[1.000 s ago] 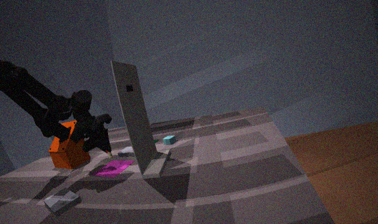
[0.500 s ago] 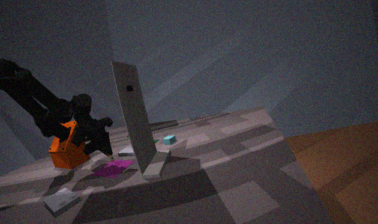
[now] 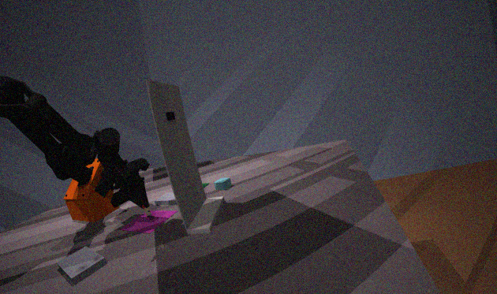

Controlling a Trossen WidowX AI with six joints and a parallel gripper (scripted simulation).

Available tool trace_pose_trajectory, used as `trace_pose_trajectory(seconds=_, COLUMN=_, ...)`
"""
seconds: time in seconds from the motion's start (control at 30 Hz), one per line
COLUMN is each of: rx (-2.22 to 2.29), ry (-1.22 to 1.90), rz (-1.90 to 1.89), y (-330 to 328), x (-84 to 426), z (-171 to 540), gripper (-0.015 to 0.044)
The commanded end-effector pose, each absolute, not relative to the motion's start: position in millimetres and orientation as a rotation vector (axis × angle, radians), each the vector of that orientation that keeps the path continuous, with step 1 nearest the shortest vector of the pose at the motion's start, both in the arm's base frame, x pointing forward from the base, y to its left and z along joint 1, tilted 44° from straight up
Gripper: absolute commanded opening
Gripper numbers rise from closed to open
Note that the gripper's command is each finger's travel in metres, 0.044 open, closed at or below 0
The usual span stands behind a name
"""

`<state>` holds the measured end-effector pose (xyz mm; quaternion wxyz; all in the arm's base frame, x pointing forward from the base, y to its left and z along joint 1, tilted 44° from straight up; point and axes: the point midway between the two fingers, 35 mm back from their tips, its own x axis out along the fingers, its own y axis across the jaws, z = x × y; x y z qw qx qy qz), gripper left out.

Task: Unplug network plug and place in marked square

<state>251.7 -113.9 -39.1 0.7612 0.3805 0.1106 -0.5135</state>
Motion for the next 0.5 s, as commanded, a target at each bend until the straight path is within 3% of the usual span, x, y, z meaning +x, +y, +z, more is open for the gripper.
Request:
trace_pose_trajectory(seconds=0.0, rx=0.825, ry=0.249, rz=-1.118, y=-115.8, x=248.5, z=-42.1, gripper=0.0)
trace_pose_trajectory(seconds=0.47, rx=0.822, ry=0.246, rz=-1.117, y=-123.0, x=245.2, z=-48.3, gripper=0.0)
